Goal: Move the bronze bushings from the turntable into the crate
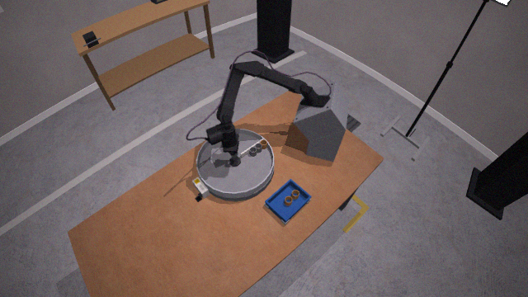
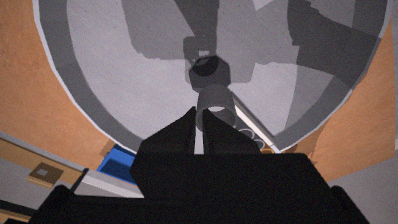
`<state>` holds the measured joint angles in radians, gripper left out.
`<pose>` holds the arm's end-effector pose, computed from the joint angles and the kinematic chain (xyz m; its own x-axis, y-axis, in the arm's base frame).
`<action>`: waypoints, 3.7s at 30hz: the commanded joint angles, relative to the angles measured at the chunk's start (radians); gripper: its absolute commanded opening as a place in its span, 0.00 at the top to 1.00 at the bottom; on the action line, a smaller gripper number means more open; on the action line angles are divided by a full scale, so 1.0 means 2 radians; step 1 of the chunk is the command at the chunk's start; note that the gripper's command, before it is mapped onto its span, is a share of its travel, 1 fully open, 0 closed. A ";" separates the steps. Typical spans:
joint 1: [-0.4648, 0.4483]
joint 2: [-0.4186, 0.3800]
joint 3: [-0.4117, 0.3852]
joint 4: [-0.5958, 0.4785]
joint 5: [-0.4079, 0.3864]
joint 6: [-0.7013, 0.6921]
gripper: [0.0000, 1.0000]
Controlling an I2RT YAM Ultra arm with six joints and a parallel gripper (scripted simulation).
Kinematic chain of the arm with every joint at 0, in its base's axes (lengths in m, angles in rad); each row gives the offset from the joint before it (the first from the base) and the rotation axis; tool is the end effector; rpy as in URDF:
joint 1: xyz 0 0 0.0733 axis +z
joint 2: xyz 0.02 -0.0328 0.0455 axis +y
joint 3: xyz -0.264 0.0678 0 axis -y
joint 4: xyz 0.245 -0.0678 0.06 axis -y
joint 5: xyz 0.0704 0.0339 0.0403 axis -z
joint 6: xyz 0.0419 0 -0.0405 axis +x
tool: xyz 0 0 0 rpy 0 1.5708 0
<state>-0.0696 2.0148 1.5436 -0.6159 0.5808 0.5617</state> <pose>0.4252 -0.0516 0.2060 -0.5809 0.4869 -0.6523 0.7350 0.6580 -0.1634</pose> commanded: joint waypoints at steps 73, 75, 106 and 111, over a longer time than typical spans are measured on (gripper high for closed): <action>-0.005 0.023 0.020 0.039 -0.003 -0.013 1.00; -0.005 0.023 0.020 0.040 -0.003 -0.012 1.00; -0.005 0.023 0.020 0.039 -0.003 -0.013 1.00; -0.005 0.029 0.022 0.034 -0.002 -0.013 1.00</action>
<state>-0.1120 2.0865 1.5517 -0.5411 0.5625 0.5262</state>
